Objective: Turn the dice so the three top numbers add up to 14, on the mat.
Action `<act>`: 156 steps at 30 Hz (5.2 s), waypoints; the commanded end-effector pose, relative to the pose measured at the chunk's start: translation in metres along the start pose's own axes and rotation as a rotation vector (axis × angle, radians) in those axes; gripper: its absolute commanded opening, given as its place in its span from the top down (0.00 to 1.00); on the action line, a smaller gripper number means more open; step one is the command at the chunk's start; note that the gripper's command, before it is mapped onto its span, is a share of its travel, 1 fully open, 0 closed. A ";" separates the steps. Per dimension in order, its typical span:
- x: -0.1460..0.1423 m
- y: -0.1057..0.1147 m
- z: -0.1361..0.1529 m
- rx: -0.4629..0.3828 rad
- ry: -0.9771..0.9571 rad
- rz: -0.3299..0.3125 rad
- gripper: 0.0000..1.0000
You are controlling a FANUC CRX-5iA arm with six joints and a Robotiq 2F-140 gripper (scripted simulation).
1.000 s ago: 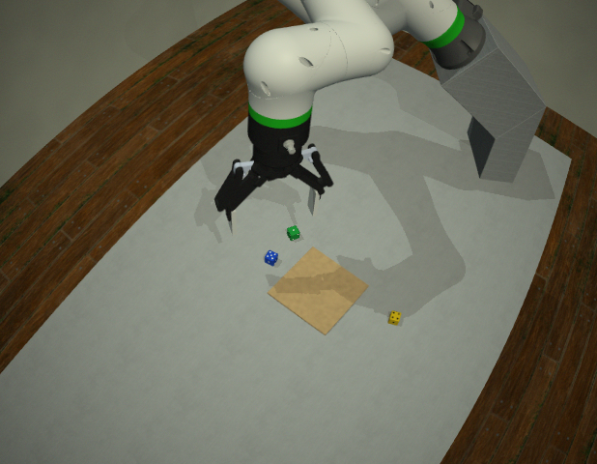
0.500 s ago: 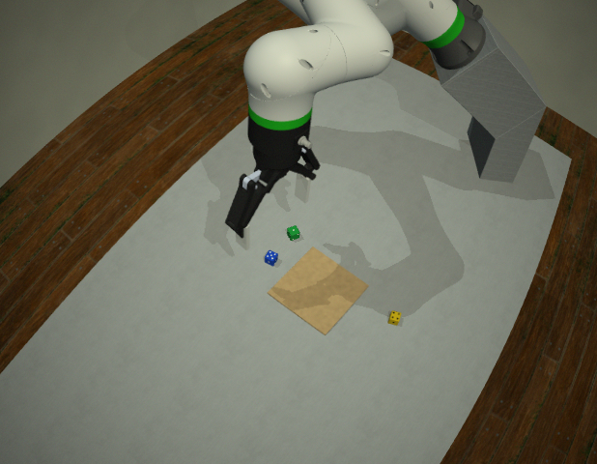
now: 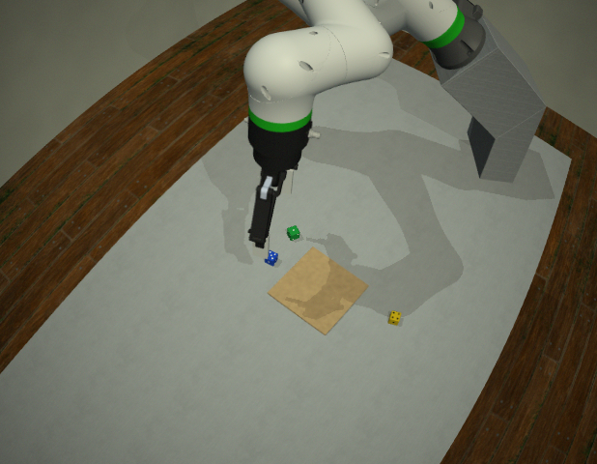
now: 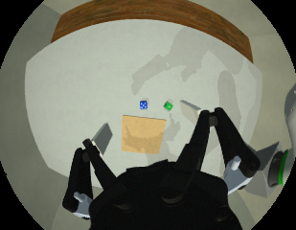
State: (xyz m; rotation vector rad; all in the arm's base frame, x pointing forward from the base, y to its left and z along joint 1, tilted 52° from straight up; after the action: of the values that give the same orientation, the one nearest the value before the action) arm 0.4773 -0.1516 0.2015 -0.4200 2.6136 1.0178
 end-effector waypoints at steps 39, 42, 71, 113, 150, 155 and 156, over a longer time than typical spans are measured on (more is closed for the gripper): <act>0.000 -0.010 0.000 -0.017 1.429 -0.001 0.00; 0.000 -0.011 0.000 -0.017 1.464 -0.001 0.00; 0.000 -0.018 0.001 -0.019 2.439 -0.013 0.00; 0.001 -0.022 0.002 -0.019 2.942 -0.021 0.79; 0.001 -0.028 0.002 -0.013 2.938 -0.013 0.79; 0.001 -0.034 0.001 -0.013 2.938 -0.013 0.79; 0.001 -0.036 0.001 -0.013 2.938 -0.013 0.79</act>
State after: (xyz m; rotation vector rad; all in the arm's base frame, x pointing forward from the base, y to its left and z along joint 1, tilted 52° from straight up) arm 0.4891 -0.1742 0.1803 0.7734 -0.5018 0.2200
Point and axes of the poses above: the point where the finger pads meet when closed, its own y axis back along the fingers, its own x axis across the jaws, z = x × y, the point moved 5 cm from there along y, back along the fingers, and after that the axes turned 15 degrees about -y, right-handed, at the moved point
